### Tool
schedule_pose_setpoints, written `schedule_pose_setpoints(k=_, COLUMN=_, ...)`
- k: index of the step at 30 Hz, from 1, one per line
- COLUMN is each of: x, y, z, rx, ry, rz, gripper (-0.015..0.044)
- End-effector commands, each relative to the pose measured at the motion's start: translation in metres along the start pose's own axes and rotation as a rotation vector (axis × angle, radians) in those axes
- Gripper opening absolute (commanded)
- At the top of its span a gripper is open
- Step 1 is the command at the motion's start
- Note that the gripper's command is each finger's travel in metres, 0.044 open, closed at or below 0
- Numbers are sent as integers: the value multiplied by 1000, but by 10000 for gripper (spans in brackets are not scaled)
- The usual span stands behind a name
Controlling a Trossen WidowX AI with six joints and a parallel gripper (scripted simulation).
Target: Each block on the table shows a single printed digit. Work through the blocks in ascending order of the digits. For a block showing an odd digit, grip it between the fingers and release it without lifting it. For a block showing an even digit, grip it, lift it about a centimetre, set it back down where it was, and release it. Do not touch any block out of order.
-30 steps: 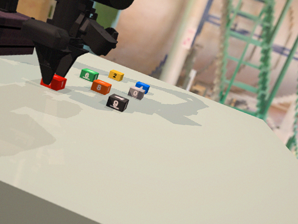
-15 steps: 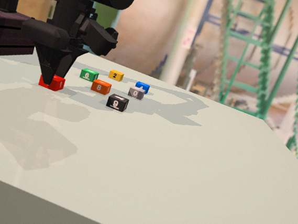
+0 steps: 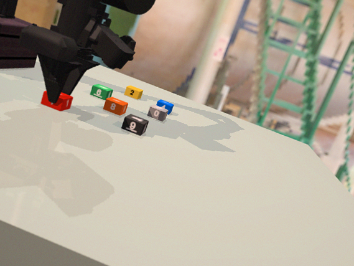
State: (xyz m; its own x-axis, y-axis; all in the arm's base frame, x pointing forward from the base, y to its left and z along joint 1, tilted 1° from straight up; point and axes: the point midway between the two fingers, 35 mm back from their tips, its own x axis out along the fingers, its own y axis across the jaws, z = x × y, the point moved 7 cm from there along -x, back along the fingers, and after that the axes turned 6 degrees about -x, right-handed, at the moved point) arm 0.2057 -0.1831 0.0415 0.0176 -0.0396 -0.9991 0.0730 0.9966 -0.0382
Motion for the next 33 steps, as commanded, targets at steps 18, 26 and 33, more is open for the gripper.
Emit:
schedule_pose_setpoints(k=18, x=0, y=0, z=0, rx=-5, ry=-2, rz=0, gripper=400)
schedule_pose_setpoints(k=26, x=-36, y=0, z=0, rx=-5, ry=-3, rz=0, gripper=400)
schedule_pose_setpoints(k=33, x=-114, y=-1, z=1, rx=-5, ry=-3, rz=0, gripper=242)
